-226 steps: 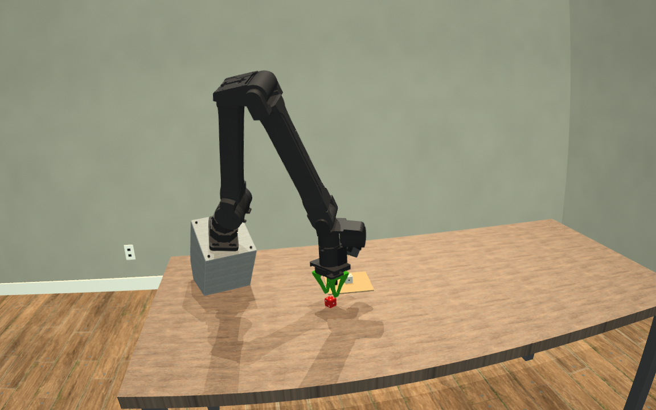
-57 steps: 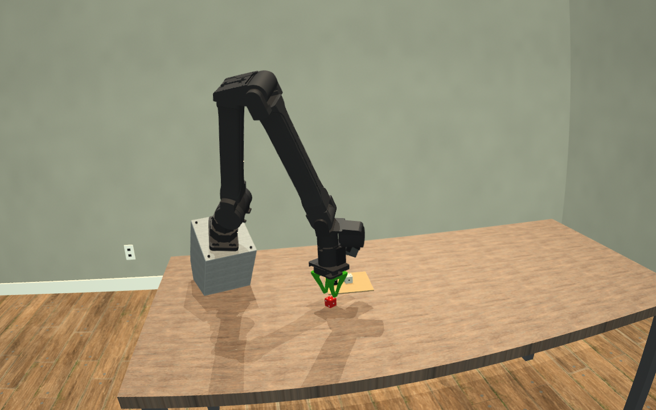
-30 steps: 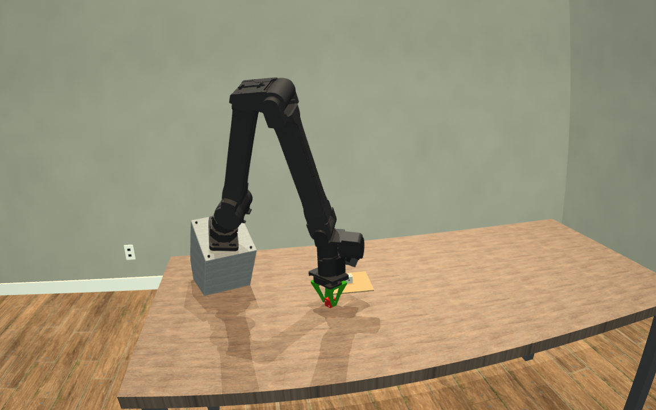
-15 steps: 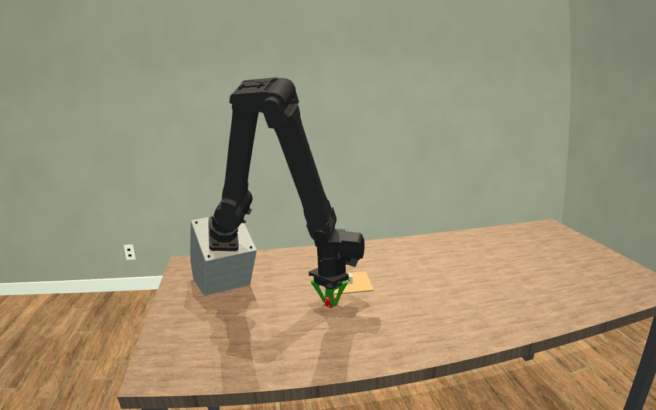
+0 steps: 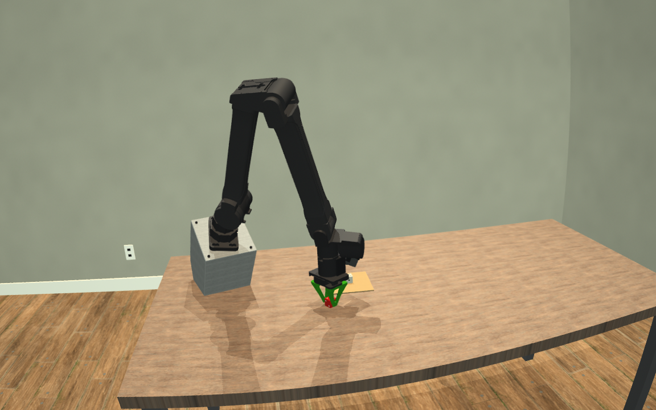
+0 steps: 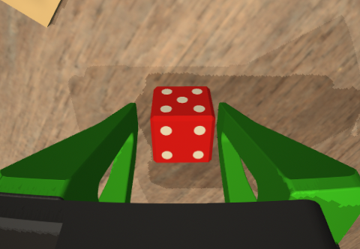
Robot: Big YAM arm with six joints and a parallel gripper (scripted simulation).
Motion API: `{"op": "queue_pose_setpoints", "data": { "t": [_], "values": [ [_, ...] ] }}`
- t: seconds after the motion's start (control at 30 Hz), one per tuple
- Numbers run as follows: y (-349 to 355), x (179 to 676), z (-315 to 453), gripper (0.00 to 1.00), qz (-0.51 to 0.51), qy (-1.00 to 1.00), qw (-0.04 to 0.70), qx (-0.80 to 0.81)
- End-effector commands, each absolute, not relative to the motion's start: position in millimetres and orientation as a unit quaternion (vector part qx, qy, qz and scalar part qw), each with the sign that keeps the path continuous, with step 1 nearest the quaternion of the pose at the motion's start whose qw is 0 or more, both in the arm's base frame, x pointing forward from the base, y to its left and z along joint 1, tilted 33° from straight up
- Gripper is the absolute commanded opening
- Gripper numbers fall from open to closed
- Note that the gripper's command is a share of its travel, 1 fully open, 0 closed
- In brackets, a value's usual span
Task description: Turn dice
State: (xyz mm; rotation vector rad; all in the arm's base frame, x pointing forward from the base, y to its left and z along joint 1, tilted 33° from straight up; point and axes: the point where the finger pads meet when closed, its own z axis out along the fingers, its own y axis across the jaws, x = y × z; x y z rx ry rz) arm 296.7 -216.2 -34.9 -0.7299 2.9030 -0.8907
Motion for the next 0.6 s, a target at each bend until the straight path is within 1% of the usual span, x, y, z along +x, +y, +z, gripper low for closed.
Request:
{"op": "queue_pose_setpoints", "data": {
  "t": [0.0,0.27,0.3,0.57],
  "values": [
    [-219.9,302.5,-37.2,0.39,-0.285,0.928,0.011,-0.238],
    [-219.9,302.5,-37.2,0.39,-0.285,0.928,0.011,-0.238],
    [-219.9,302.5,-37.2,0.2,-0.285,0.928,0.011,-0.238],
    [-219.9,302.4,-37.2,0.2,-0.285,0.928,0.011,-0.238]
  ]
}}
